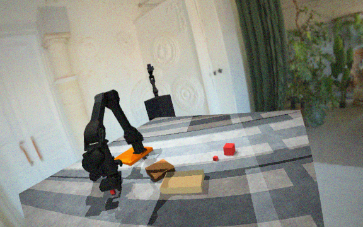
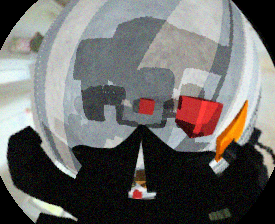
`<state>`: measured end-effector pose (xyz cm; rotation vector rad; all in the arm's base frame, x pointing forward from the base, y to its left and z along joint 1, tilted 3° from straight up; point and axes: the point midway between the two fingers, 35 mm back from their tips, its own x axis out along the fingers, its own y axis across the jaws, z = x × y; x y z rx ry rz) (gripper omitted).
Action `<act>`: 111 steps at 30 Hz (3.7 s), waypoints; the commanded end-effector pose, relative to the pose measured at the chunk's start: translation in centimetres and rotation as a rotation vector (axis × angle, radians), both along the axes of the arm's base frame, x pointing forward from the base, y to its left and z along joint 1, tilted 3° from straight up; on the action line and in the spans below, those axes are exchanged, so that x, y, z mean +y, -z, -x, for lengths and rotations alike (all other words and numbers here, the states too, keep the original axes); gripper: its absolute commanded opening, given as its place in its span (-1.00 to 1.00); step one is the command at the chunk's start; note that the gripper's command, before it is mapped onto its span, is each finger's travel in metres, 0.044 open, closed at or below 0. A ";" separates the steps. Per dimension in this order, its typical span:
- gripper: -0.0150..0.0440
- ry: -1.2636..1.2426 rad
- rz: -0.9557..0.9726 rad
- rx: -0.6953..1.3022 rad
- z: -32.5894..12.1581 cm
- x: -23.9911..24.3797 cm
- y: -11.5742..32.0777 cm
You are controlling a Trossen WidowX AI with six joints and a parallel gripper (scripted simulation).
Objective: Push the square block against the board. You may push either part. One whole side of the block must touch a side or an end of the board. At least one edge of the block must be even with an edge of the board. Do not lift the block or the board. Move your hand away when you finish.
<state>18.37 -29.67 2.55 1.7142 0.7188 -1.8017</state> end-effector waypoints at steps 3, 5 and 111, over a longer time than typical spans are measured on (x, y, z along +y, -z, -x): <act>-0.49 0.003 0.003 0.002 -0.6 0.6 0.1; -0.49 0.003 0.002 0.001 -0.9 0.9 0.1; -0.49 -2.965 -0.101 0.046 -8.6 22.4 -4.9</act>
